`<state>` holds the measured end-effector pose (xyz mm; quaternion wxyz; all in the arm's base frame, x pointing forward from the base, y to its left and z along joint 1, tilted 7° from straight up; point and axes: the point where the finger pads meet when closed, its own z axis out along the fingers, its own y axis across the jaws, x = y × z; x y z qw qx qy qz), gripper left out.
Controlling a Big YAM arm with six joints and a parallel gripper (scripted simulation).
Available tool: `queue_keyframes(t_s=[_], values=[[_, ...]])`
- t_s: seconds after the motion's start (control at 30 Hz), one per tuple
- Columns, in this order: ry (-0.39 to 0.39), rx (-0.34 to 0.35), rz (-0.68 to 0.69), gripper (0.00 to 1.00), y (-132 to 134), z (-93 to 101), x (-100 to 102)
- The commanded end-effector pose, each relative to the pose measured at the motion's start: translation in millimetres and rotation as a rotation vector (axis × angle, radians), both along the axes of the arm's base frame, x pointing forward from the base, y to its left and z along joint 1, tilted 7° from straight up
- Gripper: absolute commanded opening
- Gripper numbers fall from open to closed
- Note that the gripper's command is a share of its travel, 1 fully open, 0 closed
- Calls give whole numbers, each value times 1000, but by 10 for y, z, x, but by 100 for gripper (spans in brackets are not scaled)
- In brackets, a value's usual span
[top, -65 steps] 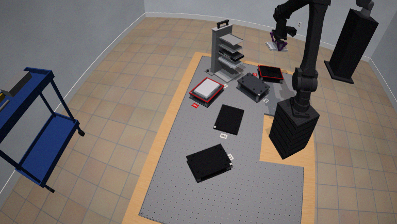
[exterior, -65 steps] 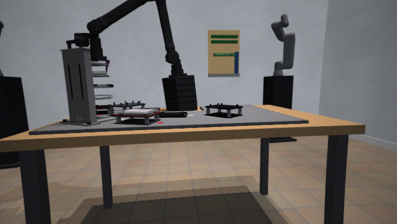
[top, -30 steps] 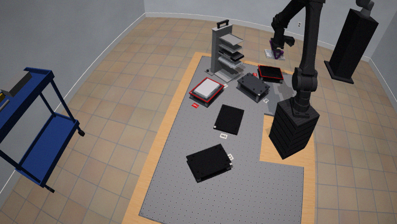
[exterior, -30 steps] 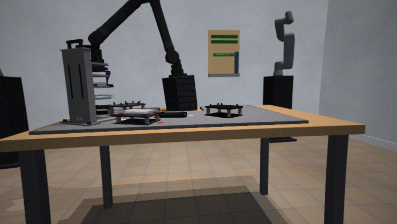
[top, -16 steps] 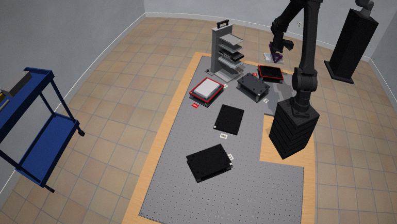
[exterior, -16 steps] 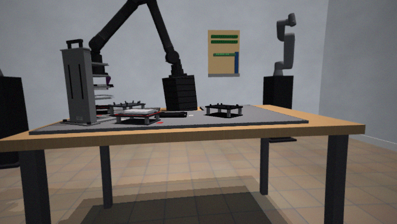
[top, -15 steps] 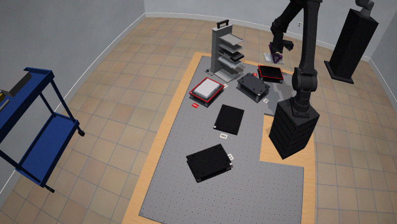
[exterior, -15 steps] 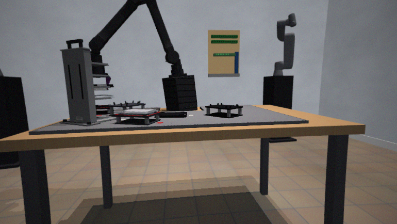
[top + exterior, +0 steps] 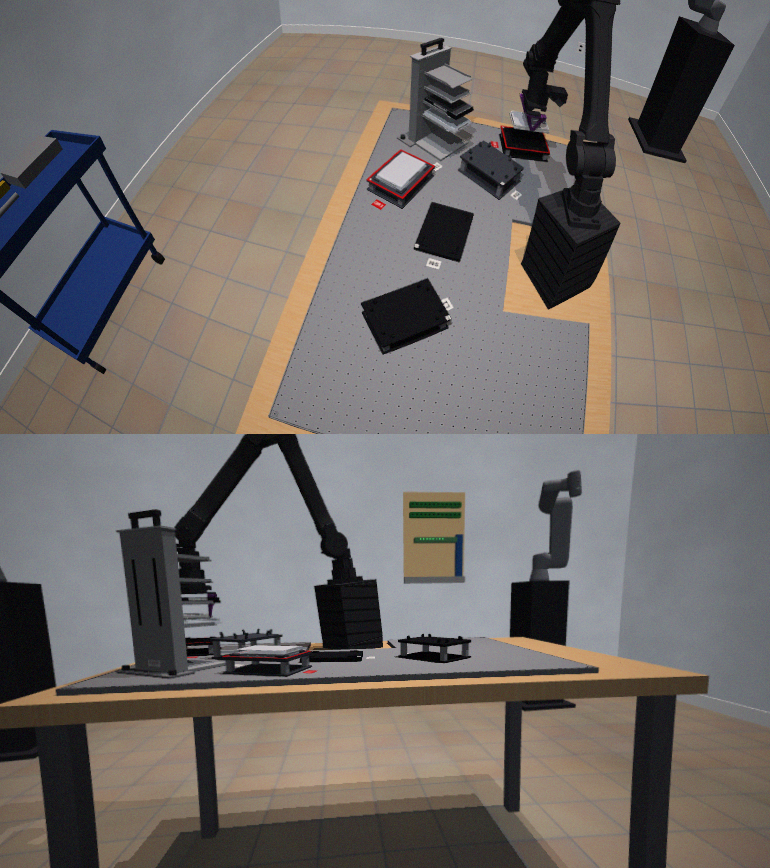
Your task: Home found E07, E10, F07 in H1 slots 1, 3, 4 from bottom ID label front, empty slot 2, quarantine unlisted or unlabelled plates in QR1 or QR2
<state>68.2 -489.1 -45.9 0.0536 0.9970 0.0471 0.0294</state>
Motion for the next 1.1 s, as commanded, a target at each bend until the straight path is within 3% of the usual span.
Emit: queue_keyframes(t_s=[0.0,0.73,1.07], values=[[-2,-40,-2,86,-149,129,15],[-2,-40,-2,86,-156,130,16],[-4,-50,-5,86,-253,40,66]])
